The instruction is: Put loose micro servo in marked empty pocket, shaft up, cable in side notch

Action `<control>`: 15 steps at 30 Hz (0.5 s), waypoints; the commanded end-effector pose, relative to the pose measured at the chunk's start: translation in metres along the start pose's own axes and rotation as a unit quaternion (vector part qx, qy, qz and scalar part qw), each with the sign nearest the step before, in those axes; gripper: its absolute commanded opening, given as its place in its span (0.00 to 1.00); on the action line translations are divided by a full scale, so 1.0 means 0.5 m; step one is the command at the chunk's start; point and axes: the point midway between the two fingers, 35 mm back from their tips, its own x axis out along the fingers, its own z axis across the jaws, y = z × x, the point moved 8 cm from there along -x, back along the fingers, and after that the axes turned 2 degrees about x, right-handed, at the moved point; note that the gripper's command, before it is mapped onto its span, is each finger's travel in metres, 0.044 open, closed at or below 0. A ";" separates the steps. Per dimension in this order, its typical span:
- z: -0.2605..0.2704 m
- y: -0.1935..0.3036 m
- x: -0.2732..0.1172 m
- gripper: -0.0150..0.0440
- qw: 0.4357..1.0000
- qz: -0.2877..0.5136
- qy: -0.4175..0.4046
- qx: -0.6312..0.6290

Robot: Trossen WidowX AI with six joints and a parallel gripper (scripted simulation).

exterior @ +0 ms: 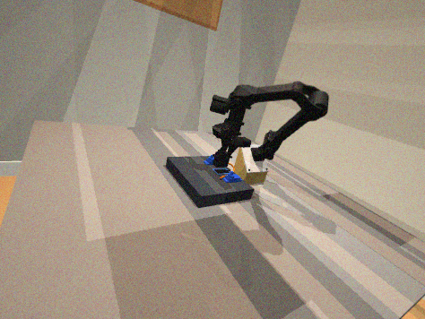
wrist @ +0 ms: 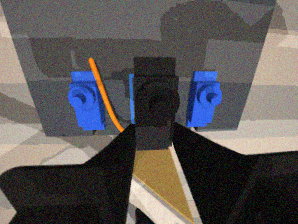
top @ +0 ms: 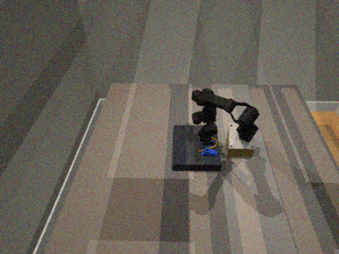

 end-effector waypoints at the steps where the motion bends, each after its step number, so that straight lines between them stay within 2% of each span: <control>1: 0.000 0.035 -0.002 0.25 1.000 -0.002 0.002 -0.001; 15: 0.000 0.035 0.027 0.25 1.000 -0.003 0.002 -0.001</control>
